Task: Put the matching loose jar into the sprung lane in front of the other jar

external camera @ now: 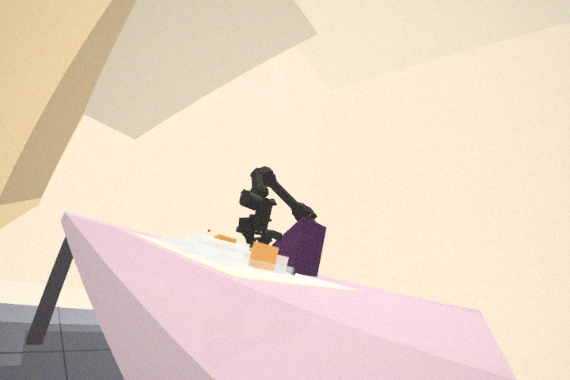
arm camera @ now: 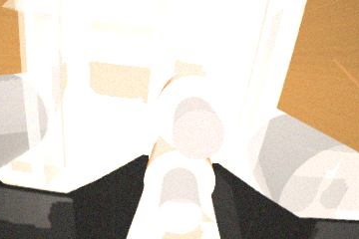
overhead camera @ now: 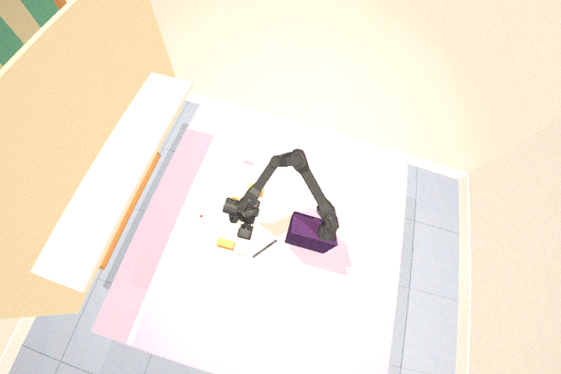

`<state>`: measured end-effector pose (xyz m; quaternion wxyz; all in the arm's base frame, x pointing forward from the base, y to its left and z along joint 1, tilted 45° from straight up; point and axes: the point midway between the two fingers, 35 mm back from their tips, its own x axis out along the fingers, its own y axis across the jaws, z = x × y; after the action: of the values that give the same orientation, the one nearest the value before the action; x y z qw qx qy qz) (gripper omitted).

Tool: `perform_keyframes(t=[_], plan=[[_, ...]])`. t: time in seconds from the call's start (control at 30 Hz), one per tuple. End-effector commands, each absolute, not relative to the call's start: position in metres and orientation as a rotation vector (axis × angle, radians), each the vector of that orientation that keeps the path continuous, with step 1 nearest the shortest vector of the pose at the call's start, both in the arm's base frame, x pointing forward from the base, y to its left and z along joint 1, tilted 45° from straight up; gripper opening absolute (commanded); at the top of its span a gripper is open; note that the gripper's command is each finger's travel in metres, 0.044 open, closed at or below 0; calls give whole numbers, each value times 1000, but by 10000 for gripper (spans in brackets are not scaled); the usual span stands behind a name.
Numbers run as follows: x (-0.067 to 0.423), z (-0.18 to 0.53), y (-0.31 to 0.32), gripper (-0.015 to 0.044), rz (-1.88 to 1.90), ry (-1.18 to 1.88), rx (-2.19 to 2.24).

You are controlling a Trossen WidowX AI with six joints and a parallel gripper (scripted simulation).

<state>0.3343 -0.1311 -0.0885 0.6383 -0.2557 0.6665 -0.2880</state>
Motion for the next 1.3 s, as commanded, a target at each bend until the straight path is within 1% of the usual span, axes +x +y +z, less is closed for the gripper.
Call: perform_keyframes(t=[0.0,1.27], plan=[[339,-88,-133,0,-662,1500,-579],[332,-88,-132,0,-662,1501,-579]])
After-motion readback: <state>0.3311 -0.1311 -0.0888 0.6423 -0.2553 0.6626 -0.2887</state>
